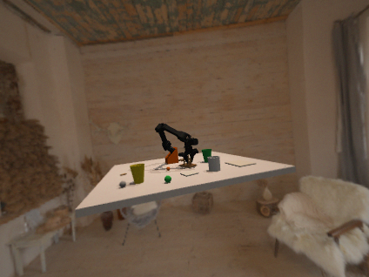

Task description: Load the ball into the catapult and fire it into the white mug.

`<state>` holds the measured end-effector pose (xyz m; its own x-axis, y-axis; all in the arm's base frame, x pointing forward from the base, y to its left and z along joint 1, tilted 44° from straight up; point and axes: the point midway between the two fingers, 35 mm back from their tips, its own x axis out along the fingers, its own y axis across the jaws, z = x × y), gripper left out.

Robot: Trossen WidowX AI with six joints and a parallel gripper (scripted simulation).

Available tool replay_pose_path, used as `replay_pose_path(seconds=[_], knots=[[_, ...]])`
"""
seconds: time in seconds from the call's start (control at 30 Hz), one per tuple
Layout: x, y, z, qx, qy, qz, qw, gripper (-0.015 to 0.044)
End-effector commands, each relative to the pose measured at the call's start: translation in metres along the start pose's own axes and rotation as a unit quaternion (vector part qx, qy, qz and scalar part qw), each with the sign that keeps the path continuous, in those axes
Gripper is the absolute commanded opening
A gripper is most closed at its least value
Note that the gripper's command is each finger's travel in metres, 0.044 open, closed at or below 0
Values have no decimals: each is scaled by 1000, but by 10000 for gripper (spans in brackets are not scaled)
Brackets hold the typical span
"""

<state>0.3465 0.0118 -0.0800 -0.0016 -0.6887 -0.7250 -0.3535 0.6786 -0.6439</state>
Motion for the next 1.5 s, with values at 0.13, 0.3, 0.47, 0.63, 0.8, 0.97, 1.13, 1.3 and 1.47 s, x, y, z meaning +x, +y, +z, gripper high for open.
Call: replay_pose_path(seconds=[0.13,0.3,0.47,0.63,0.8,0.97,1.13,1.3,1.47], knots=[[-1,0,0,1,-1,0,1000,131],[-1,0,0,1,-1,0,1000,263],[-3,0,1,1,-1,0,1000,394],[-76,1,2,0,-1,3,1000,440],[-101,1,-1,0,-1,2,1000,440],[-89,3,2,-4,-7,0,1000,440],[-134,3,3,-3,-9,2,1000,440],[-120,-8,2,4,-2,2,1000,387],[-85,-82,-8,74,-10,14,997,300]])
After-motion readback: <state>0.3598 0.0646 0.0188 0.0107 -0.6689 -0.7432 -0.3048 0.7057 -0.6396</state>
